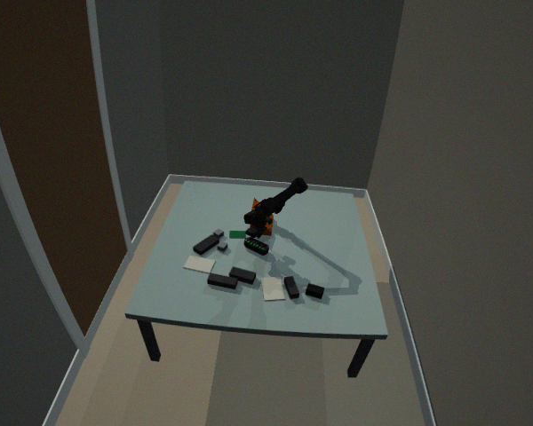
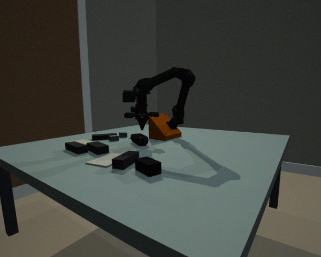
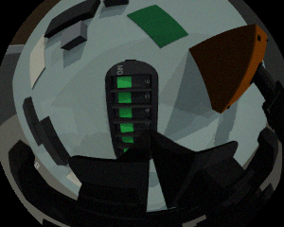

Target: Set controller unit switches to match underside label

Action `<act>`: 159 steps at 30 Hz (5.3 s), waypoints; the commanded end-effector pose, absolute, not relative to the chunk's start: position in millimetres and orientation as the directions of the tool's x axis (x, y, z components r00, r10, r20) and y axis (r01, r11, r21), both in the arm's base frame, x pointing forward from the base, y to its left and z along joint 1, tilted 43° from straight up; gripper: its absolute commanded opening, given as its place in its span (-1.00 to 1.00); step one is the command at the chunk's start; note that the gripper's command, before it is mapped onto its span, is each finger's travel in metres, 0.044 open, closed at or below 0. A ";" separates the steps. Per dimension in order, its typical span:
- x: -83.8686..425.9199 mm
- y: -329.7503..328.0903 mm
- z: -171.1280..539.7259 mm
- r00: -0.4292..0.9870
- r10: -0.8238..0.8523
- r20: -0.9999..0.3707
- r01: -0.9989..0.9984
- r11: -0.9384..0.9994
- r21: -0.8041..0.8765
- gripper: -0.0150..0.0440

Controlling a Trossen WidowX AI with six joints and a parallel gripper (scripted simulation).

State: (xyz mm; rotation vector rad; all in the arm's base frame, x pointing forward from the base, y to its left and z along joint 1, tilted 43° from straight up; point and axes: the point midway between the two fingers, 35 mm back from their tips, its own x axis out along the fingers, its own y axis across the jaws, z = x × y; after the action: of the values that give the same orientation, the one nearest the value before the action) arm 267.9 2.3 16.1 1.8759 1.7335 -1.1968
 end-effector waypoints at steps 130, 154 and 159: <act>267.4 -11.5 -57.1 -0.097 0.667 -0.739 0.927 -0.211 -0.311 -0.49; 282.6 -13.8 -59.3 -0.101 0.665 -0.740 0.925 -0.211 -0.316 -0.40; 282.6 -13.8 -59.3 -0.101 0.665 -0.740 0.925 -0.211 -0.316 0.04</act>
State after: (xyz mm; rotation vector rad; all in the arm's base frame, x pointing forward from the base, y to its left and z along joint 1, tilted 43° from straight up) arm 283.6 -13.8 -59.4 1.8721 1.7456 -1.2138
